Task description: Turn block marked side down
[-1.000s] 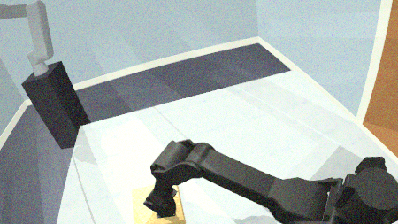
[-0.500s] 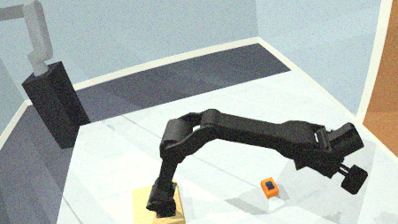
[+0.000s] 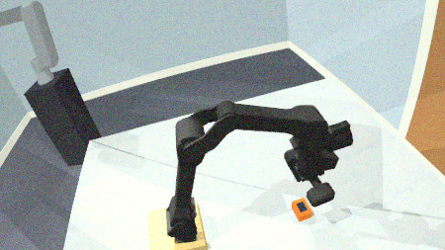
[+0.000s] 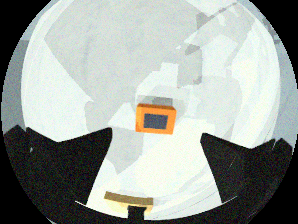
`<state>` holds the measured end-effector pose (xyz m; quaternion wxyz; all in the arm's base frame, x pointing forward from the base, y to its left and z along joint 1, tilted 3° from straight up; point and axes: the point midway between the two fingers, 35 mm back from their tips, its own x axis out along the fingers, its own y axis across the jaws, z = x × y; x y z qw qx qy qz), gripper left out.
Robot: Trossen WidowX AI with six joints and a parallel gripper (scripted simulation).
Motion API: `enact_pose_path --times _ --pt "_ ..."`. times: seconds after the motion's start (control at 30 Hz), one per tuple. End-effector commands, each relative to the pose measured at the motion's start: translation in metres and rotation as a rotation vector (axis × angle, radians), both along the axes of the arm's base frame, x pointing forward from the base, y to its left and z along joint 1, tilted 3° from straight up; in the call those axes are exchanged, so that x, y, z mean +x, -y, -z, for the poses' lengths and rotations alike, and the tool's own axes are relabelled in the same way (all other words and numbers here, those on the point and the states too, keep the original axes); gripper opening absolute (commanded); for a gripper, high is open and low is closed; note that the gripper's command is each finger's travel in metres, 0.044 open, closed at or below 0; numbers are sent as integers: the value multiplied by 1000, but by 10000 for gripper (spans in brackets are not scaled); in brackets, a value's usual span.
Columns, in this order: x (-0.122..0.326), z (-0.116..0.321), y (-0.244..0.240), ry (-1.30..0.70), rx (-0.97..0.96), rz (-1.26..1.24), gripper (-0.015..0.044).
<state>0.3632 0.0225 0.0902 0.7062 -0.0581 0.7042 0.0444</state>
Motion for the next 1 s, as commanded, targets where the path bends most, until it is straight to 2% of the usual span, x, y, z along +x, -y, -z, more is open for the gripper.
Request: enact_pose_path --times 0.0,0.17,0.97 --pt "-7 -1 2 -13 -15 22 440" --pt "-10 32 0 -14 -15 22 440" --pt "-10 73 3 -14 -15 22 440"
